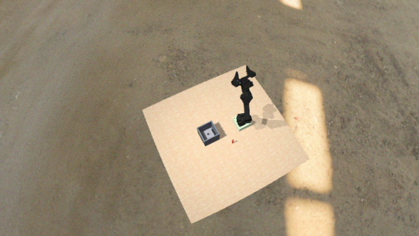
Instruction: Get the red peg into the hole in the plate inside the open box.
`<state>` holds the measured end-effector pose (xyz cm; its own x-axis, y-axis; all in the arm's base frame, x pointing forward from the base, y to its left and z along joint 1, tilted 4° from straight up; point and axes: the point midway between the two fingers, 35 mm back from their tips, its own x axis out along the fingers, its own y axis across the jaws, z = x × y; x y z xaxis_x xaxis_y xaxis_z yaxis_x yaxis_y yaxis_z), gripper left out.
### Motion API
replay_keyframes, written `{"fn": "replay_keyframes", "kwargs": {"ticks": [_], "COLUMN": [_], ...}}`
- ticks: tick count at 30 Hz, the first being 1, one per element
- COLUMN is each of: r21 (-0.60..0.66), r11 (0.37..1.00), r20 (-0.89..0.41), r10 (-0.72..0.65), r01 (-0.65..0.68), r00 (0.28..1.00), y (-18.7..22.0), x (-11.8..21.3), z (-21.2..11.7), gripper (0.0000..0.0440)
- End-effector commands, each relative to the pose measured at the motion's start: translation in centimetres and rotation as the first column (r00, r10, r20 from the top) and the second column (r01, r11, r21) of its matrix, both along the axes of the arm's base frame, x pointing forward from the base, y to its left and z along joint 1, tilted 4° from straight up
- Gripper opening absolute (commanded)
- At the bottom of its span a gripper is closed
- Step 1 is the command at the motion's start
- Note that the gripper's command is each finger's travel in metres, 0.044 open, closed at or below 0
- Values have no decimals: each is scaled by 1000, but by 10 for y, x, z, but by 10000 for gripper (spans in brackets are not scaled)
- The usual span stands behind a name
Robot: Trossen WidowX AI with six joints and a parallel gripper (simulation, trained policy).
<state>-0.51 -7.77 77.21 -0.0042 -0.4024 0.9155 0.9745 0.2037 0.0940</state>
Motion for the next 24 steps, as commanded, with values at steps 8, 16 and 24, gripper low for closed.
{"fn": "replay_keyframes", "kwargs": {"ticks": [8,16,24], "r21": [166,250,297], "r11": [945,834,674], "r20": [173,323,480], "r10": [254,407,507], "r01": [-283,-491,-676], "r00": [952,855,716], "y": [-63,-100,-130], "x": [-1,11,33], "z": [-25,-48,-74], "gripper": [433,436,438]}}
